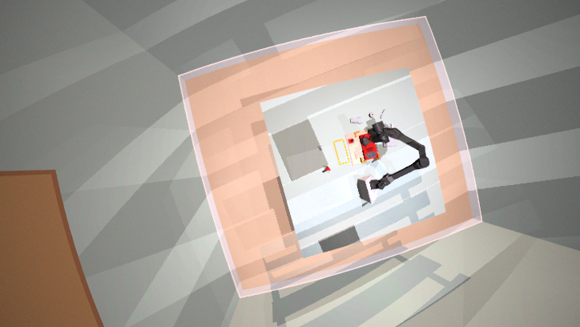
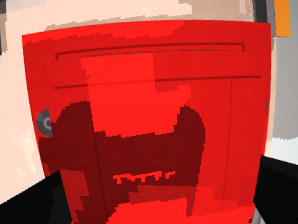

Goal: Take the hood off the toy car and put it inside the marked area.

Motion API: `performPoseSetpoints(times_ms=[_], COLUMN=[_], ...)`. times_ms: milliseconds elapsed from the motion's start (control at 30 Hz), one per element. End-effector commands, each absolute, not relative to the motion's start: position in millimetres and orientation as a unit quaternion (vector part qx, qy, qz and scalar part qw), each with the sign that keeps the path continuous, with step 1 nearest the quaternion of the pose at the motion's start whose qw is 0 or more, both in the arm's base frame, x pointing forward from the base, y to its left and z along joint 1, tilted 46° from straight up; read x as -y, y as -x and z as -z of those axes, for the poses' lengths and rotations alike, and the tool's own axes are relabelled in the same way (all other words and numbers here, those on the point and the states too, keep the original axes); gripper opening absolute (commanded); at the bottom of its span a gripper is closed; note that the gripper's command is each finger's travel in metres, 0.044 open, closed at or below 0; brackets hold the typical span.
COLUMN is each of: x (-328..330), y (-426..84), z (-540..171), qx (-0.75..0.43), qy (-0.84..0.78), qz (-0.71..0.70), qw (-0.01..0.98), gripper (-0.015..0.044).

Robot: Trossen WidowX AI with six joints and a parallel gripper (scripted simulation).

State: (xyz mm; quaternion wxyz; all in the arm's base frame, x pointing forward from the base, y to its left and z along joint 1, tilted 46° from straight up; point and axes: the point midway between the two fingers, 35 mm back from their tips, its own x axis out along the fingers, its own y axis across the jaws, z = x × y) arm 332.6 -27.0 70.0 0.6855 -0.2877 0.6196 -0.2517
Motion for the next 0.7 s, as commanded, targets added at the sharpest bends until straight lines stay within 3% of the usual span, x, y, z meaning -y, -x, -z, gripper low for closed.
performPoseSetpoints(times_ms=[0,167,667], x=[25.7,23.3,16.4], y=[-332.7,-332.5,-331.5], z=[-71.5,-73.7,-80.3], qx=[-0.619,-0.619,-0.619], qy=[0.287,0.287,0.286], qz=[0.253,0.252,0.252], qw=[0.686,0.686,0.686], gripper=[0.0117,0.0000,0.0000])
